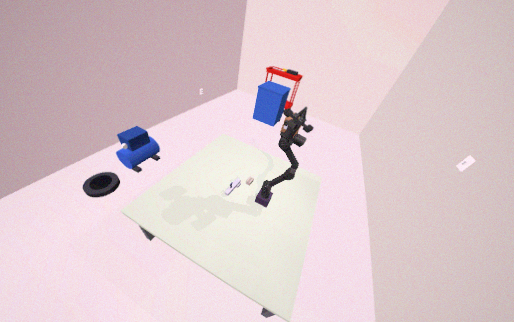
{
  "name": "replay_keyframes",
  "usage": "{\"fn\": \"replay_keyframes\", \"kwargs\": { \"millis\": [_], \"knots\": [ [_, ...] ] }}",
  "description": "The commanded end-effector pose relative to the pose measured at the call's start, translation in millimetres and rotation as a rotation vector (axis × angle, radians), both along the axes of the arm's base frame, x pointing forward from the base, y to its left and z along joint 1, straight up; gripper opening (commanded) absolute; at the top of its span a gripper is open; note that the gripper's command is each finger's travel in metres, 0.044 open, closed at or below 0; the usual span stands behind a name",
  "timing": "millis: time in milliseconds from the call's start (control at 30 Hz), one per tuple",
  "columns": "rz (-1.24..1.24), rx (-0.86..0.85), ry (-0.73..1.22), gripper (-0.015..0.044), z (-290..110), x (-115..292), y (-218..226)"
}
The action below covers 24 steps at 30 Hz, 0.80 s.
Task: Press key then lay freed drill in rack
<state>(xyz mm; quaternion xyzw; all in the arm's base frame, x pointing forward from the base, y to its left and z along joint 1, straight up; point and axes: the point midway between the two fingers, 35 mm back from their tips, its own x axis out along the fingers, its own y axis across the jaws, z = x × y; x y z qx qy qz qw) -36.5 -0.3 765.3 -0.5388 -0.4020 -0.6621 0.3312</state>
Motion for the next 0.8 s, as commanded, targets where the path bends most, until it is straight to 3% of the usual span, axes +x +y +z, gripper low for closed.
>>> {"fn": "replay_keyframes", "kwargs": {
  "millis": [0,400,767],
  "knots": [
    [0.087,-0.010,0.120,0.0000,0,41,-3],
    [0.336,-0.011,0.503,0.0000,-28,179,0],
    [0.762,0.239,1.008,0.0000,-124,341,-3]
  ]
}}
